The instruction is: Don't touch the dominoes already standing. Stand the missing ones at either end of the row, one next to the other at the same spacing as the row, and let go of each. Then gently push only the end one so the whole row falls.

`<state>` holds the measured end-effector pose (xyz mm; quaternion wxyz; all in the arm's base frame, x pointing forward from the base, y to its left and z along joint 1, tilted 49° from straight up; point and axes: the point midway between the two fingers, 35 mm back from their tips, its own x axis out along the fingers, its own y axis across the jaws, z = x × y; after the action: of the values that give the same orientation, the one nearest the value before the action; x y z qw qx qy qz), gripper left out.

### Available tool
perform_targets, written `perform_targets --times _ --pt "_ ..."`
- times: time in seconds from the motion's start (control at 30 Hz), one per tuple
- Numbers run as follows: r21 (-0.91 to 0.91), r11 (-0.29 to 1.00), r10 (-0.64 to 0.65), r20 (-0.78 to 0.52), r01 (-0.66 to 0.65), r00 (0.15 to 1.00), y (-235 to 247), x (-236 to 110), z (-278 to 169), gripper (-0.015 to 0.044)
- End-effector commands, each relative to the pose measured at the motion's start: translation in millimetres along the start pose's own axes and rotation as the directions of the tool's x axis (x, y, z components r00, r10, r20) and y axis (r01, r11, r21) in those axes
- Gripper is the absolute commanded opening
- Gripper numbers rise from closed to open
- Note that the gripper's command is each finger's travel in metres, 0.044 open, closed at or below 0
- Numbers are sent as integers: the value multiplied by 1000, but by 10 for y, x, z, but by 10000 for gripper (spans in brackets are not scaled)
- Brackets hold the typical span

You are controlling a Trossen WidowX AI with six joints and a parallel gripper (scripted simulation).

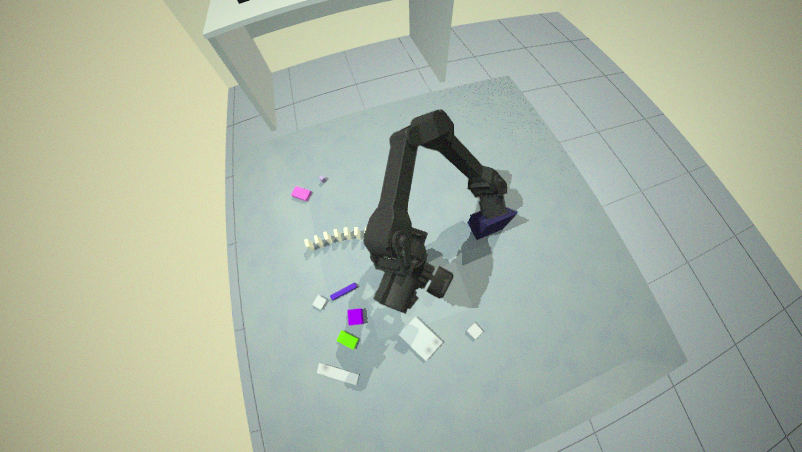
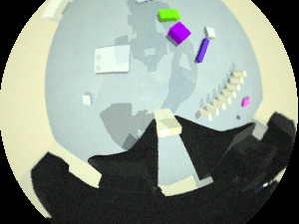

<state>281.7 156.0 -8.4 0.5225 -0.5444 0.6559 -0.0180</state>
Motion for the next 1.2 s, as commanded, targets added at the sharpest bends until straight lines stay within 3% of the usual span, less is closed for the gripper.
perform_targets --times 0.0,0.13,0.23,0.33,0.5,0.9,1.17 --pt "7 1000 2 -5 -2 1000 10 -296 -60 107" --pt "26 1000 2 -5 -2 1000 -17 -298 -69 107" --pt "303 953 5 -1 -5 1000 -391 -320 -219 107" --pt "622 783 3 -1 -2 1000 -846 -324 -472 107" --pt "885 466 -4 -9 10 1000 -1314 -303 -838 107" --pt "902 433 -5 -10 11 1000 -1353 -284 -872 107" --pt "906 424 2 -11 9 1000 -1372 52 -836 107"
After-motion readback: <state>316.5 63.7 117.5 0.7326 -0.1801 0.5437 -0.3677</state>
